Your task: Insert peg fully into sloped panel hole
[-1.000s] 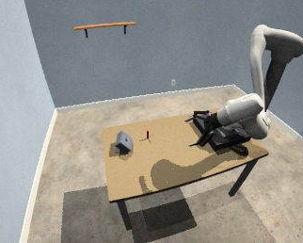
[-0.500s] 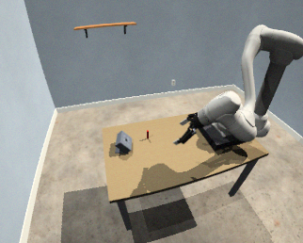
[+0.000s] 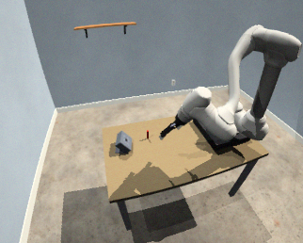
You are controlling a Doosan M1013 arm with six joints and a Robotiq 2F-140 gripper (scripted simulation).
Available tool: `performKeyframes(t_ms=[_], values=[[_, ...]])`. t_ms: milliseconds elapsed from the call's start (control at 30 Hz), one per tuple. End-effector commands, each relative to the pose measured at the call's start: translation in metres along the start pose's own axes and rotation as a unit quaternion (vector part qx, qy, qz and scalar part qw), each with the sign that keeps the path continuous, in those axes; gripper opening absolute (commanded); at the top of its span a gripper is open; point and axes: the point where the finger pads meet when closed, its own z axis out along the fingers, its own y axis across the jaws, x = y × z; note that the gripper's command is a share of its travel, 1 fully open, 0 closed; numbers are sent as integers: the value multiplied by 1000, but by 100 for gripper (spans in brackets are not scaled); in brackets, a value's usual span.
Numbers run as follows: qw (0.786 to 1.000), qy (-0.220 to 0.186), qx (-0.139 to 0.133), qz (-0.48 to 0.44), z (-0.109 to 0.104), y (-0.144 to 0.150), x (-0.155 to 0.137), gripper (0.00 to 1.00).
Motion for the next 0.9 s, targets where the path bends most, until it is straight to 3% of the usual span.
performKeyframes(t_ms=[0, 67, 233, 400, 567, 633, 867], values=[[996, -24, -17, 88, 21, -1, 14, 100], [996, -24, -17, 88, 21, -1, 14, 100], [978, -52, -40, 199, 48, -1, 32, 100], [946, -76, -64, 307, 74, -1, 52, 100], [901, -96, -89, 413, 100, 0, 73, 100], [901, -96, -89, 413, 100, 0, 73, 100], [816, -118, -124, 552, 136, 4, 104, 100]])
